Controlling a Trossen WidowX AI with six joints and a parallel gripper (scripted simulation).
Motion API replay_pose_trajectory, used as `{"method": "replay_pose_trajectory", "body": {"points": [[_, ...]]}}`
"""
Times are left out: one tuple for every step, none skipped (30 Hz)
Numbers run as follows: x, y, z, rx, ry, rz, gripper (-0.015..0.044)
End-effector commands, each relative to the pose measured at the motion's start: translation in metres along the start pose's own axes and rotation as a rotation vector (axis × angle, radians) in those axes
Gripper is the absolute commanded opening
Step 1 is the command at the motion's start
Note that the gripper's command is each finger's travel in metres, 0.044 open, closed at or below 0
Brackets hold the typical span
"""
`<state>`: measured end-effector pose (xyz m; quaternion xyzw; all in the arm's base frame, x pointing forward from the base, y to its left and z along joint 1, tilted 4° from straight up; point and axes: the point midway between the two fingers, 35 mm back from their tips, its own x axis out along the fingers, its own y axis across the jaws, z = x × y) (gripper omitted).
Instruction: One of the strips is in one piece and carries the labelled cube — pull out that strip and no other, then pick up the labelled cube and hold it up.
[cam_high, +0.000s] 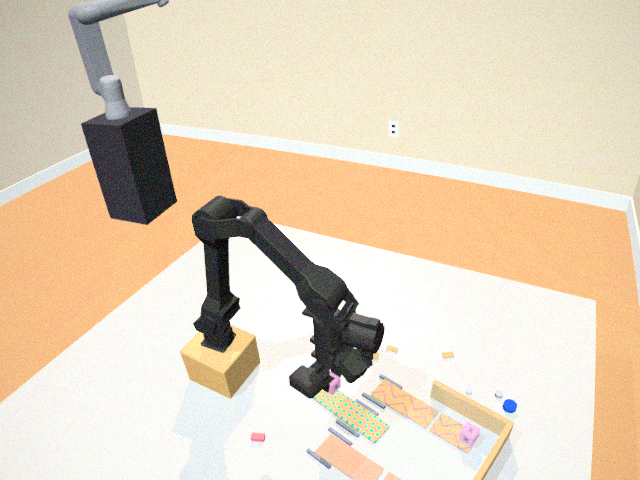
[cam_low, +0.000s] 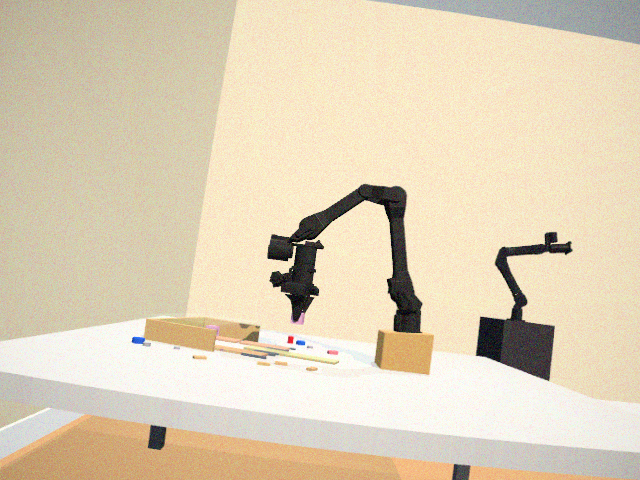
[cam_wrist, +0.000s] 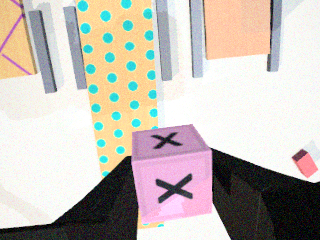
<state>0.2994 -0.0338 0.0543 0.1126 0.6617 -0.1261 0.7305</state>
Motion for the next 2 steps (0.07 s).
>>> {"method": "replay_pose_trajectory", "body": {"points": [[-0.0004,0.0007,-0.0002,0.0,0.001,0.005,0.0],[-0.0004,0.0007,-0.0002,0.0,0.001,0.005,0.0]]}}
